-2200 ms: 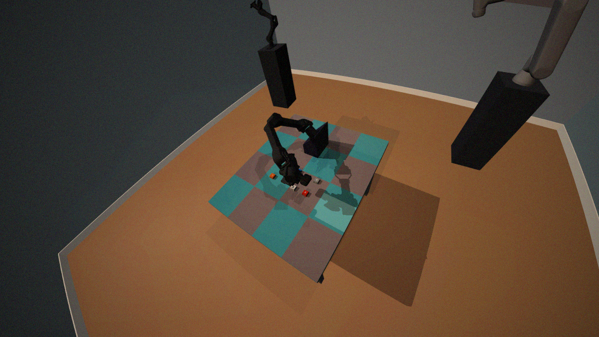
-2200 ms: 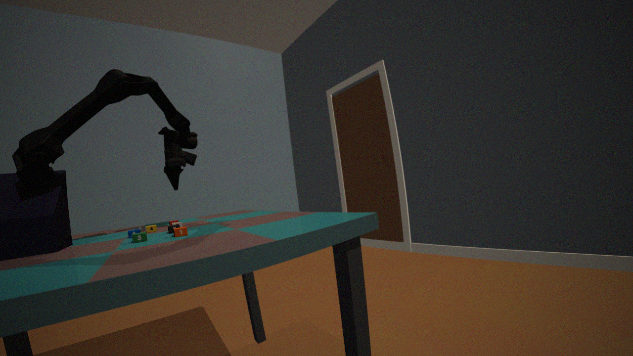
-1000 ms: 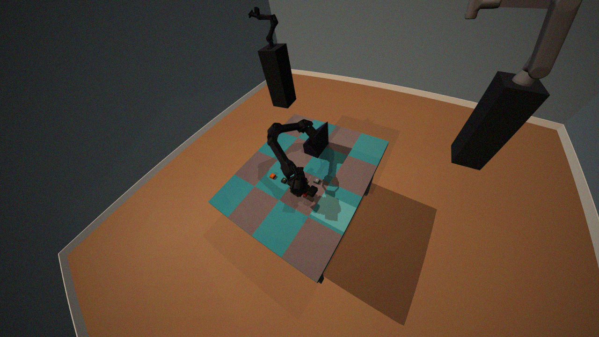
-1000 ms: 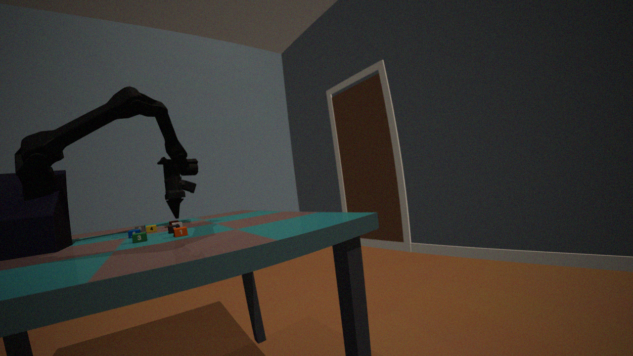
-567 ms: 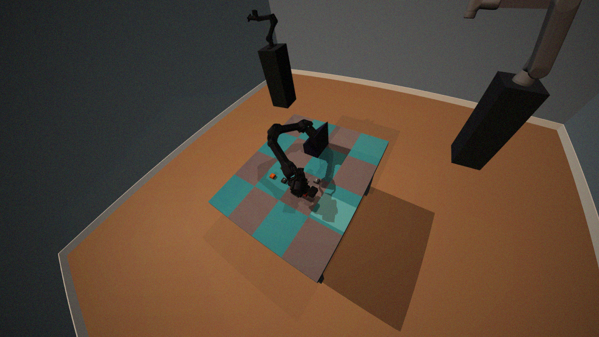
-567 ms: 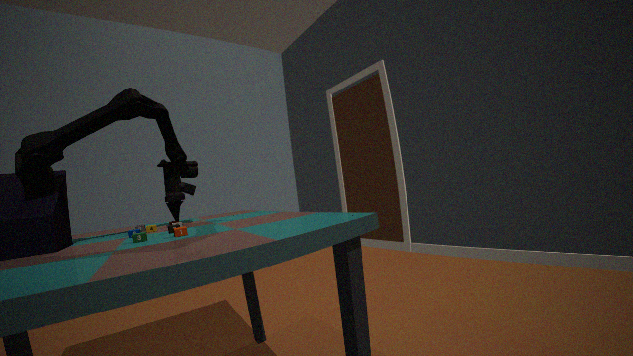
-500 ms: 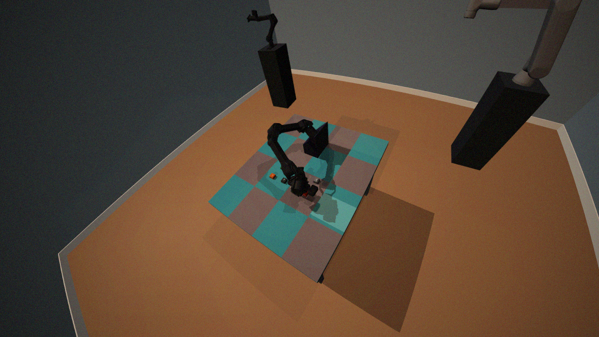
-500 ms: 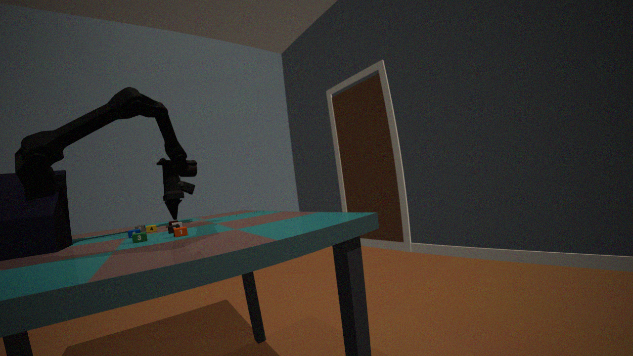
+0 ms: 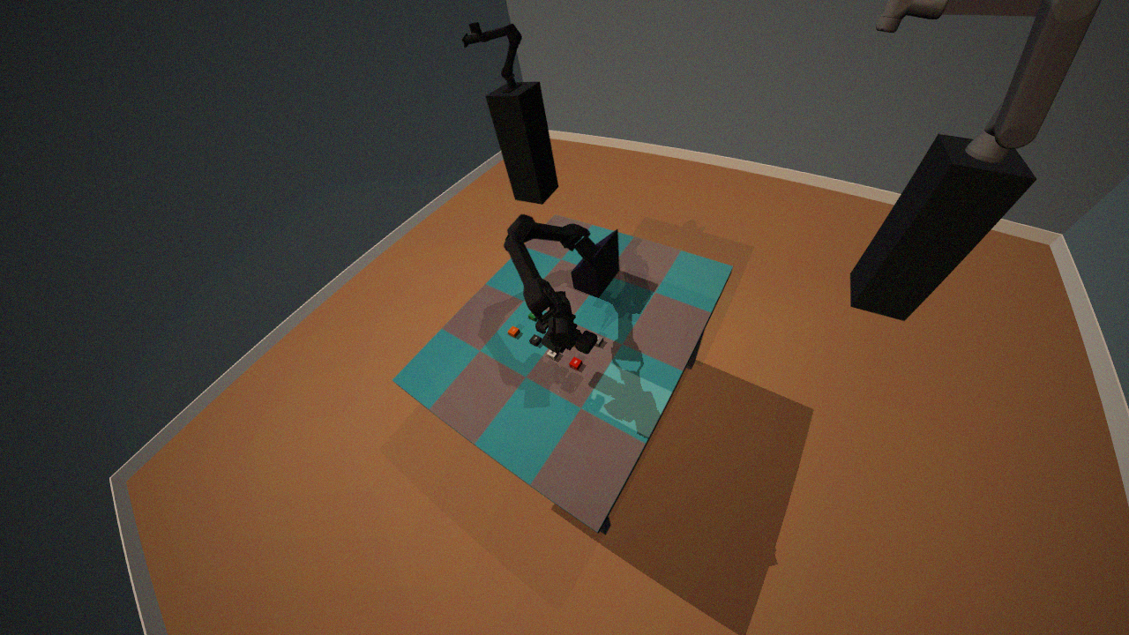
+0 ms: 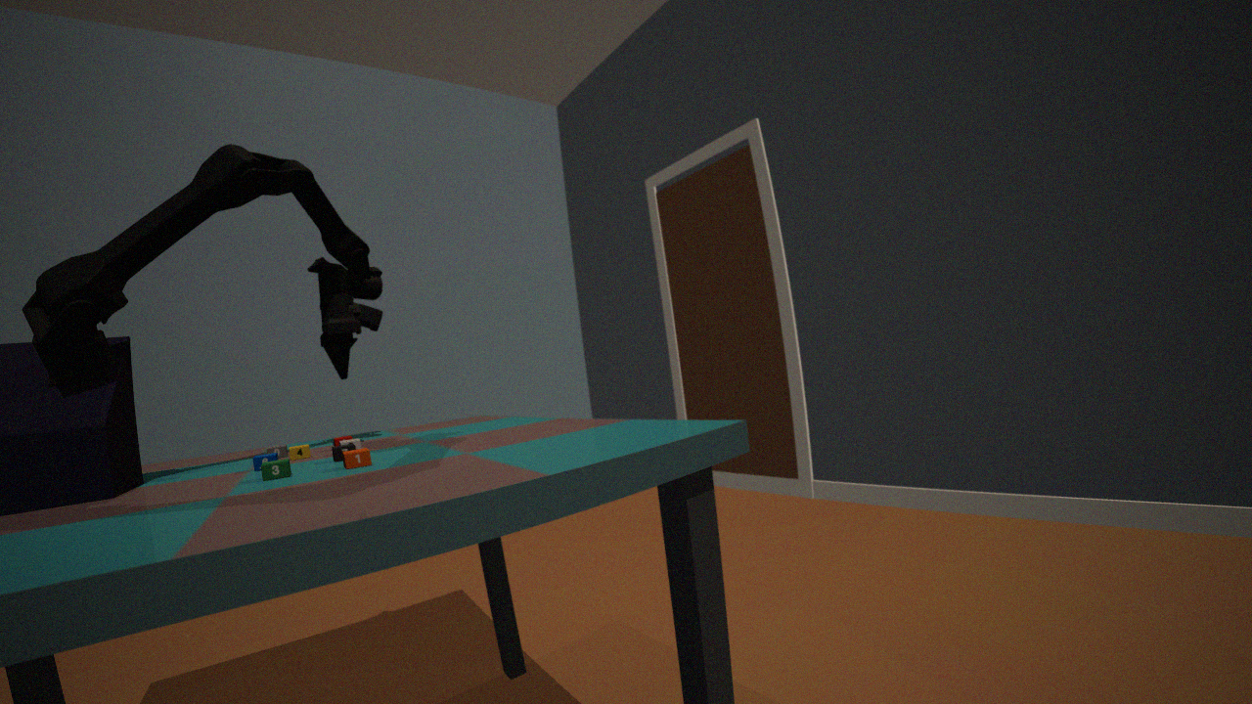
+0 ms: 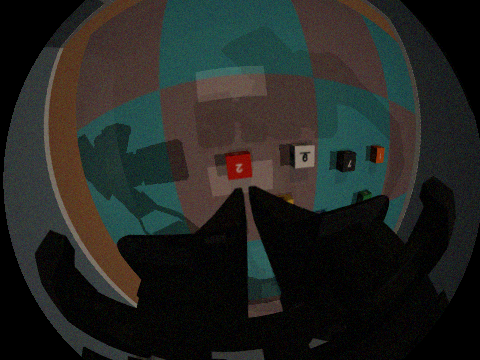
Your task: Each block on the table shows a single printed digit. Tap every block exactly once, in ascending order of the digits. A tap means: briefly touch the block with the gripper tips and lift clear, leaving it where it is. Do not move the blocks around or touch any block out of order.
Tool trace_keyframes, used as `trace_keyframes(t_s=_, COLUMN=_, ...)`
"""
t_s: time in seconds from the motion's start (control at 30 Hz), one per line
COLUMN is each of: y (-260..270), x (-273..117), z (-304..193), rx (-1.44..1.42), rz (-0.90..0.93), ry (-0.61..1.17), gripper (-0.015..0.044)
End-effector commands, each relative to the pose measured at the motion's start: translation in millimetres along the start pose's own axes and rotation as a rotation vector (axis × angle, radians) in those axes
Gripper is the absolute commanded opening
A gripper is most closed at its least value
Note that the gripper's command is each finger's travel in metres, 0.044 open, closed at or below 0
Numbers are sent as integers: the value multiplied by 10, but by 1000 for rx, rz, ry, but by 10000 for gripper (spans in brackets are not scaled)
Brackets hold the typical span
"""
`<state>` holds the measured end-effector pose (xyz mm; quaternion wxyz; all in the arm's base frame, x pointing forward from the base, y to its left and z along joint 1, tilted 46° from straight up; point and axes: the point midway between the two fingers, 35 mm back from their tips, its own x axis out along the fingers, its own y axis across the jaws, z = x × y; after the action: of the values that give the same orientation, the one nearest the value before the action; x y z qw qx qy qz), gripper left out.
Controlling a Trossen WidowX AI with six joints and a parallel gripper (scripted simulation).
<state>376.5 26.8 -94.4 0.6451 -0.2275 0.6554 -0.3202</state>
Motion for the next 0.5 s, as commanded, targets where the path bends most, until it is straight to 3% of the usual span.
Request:
trace_keyframes(t_s=0.0, y=-31, x=-13, z=-22, rx=7, rz=-3, ry=22, gripper=20)
trace_keyframes(t_s=0.1, y=-132, x=-29, z=-16, rx=6, rz=-1, ry=22, gripper=20)
trace_keyframes(t_s=0.47, y=-1680, x=-133, z=-349, rx=0, rz=13, ry=22, gripper=20)
